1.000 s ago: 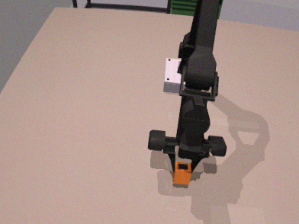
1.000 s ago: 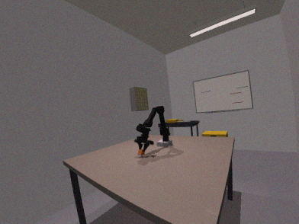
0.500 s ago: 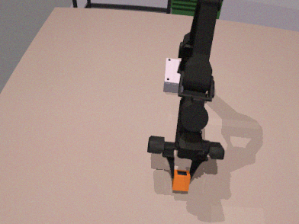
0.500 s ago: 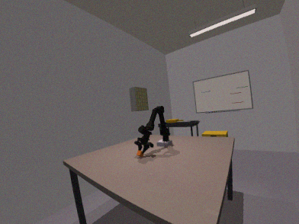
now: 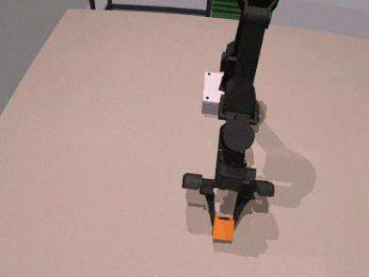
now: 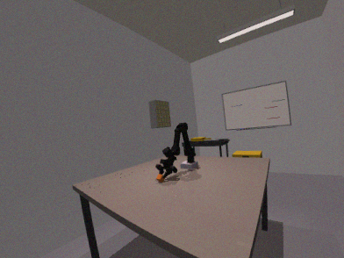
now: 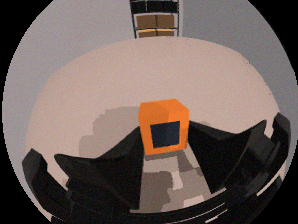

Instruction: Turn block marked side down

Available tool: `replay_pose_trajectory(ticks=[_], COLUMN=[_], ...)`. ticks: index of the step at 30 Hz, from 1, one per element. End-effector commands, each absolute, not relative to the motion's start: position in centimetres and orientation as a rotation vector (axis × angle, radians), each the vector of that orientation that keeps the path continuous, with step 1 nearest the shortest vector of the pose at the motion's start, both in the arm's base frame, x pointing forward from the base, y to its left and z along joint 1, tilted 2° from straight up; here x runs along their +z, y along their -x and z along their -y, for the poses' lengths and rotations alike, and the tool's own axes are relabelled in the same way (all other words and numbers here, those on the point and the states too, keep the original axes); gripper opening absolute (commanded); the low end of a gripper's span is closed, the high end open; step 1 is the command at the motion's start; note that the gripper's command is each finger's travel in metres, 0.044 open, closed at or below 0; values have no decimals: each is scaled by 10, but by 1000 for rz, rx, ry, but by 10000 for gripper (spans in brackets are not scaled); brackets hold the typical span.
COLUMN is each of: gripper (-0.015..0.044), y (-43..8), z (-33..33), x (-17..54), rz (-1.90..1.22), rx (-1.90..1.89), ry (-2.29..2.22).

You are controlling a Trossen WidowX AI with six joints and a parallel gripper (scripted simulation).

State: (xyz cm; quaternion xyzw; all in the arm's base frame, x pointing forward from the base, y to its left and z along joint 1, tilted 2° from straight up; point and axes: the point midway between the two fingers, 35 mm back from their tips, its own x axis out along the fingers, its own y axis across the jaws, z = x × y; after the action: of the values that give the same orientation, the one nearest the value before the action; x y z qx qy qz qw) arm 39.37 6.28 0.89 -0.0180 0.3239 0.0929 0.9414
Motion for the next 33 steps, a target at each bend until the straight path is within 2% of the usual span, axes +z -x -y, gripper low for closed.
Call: replay_pose_trajectory(ticks=[1, 27, 33], gripper=[0, 0, 157], y=[-387, -378, -378], z=[-63, -61, -61], x=[3, 8, 8], rz=[-615, -491, -491], rx=[192, 194, 194], ry=[26, 14, 14])
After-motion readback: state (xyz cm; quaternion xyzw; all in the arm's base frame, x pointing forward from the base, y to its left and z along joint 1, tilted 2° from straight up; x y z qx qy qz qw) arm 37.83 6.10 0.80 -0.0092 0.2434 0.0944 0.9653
